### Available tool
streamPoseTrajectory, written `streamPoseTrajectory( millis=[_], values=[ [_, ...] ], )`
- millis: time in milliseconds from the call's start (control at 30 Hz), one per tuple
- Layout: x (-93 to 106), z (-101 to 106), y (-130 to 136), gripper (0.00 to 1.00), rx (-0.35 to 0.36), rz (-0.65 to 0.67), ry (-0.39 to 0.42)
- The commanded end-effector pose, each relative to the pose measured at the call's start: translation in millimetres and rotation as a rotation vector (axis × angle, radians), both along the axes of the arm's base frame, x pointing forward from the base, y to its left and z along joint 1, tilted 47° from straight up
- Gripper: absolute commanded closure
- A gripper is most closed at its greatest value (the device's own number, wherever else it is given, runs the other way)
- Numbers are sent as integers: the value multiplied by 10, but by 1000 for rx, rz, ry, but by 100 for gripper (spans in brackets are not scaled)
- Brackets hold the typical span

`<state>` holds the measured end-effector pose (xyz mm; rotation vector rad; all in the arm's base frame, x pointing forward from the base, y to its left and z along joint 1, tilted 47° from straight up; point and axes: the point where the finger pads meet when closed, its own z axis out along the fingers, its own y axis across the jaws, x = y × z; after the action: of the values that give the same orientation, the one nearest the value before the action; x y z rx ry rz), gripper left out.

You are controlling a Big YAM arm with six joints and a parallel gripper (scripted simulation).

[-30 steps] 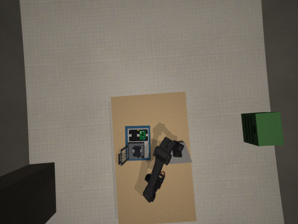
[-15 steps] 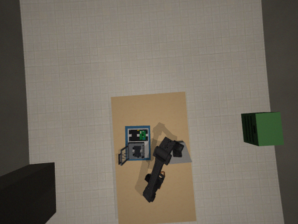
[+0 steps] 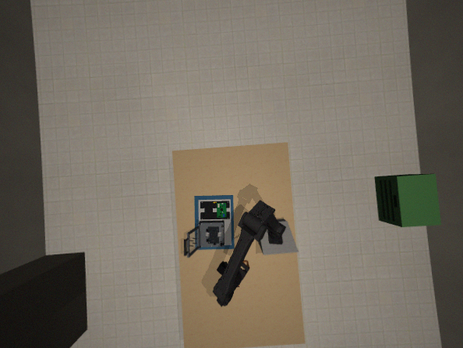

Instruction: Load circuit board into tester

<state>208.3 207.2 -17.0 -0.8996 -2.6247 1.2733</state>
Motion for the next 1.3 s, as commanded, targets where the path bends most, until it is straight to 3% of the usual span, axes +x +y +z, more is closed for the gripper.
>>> streamPoseTrajectory(
  millis=[0, 100, 133, 600, 667, 700, 1133, 1267],
  values=[
    [329, 255, 157, 0, 42, -54, -124],
    [395, 322, 129, 0, 42, -63, -151],
    [567, 507, 40, 0, 40, -89, -226],
    [1223, 1458, -565, 0, 7, -231, -594],
    [1223, 1458, -565, 0, 7, -231, -594],
    [1315, 1665, -722, 0, -5, -263, -672],
    [1517, 2658, -1547, 0, -84, -423, -1035],
    [1505, 2686, -1589, 0, -92, -425, -1050]
  ],
)
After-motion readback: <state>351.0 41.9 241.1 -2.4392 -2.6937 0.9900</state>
